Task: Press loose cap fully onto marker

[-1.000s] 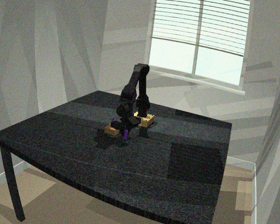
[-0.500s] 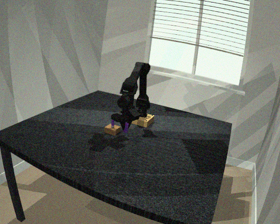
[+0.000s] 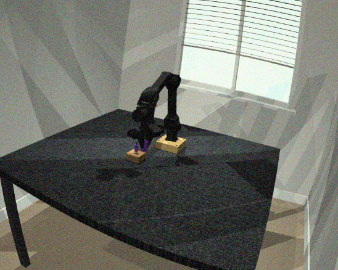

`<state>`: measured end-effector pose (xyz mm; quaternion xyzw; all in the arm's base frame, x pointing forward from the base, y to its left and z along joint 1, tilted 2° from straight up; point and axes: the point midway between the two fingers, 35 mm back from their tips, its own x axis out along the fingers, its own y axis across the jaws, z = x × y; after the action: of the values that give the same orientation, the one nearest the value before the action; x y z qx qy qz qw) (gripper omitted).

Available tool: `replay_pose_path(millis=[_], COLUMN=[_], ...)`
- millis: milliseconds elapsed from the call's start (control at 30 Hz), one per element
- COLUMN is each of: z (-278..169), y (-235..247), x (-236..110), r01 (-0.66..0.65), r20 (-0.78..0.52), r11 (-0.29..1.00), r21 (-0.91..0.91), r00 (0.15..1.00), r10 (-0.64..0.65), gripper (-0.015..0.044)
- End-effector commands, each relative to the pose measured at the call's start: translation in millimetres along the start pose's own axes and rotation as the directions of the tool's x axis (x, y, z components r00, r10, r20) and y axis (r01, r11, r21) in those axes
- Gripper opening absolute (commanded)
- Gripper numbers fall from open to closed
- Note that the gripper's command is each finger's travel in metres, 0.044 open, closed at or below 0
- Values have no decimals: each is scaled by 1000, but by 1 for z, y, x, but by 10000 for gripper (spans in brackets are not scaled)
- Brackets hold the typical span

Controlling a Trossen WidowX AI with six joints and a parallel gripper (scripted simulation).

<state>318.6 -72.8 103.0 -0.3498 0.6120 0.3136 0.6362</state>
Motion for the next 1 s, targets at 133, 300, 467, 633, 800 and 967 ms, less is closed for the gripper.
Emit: replay_pose_path(millis=[133,300,467,633,800,967], z=[-30,-48,-65,-77,-76,-76], y=[2,5,9,12,12,12], x=[-14,-21,-29,-34,-29,-26], r01=[1,1,1,1,1,1], r20=[0,-1,-3,-4,-4,-4], r11=[1000,1000,1000,1000,1000,1000], r21=[-5,-5,-5,-5,-5,-5], r00=[1000,1000,1000,1000,1000,1000], r10=[-1,-1,-1,-1,-1,-1], gripper=[0,0,0,0,0,0])
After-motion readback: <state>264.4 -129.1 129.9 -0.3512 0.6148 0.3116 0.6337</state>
